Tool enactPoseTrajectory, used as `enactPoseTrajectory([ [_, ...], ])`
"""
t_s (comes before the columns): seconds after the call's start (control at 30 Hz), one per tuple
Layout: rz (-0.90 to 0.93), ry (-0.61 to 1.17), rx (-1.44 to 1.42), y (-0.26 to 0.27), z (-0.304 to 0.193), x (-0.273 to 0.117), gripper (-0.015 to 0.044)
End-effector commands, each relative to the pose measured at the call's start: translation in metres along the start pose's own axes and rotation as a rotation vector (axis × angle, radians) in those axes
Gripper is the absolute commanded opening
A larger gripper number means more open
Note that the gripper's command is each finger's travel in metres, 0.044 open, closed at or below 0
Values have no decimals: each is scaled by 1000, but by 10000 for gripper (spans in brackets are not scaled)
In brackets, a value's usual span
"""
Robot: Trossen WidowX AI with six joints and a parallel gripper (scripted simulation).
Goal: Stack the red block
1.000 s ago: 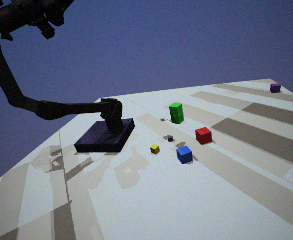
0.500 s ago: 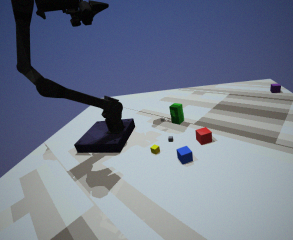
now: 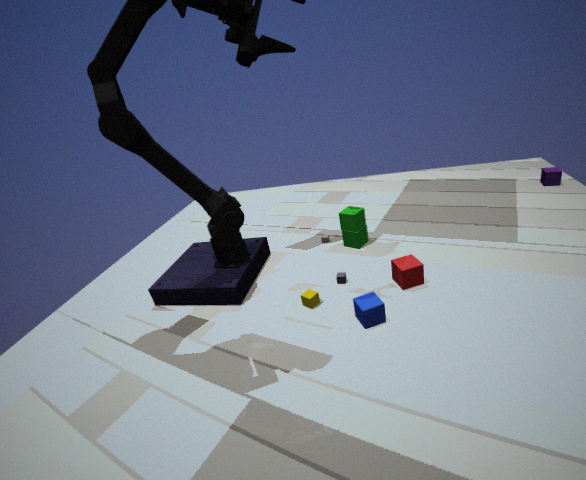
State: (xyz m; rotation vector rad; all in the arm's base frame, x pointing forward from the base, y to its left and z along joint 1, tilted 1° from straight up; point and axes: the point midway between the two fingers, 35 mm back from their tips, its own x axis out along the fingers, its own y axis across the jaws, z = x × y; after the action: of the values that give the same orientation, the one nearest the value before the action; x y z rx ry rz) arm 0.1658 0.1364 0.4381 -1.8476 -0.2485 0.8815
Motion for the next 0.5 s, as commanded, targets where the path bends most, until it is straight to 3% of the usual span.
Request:
enactPoseTrajectory([
  [0.0, 104, 41, 137, 12, -11, 34, 440],
  [0.47, 483, 258, 713, 89, -68, 152, 440],
])
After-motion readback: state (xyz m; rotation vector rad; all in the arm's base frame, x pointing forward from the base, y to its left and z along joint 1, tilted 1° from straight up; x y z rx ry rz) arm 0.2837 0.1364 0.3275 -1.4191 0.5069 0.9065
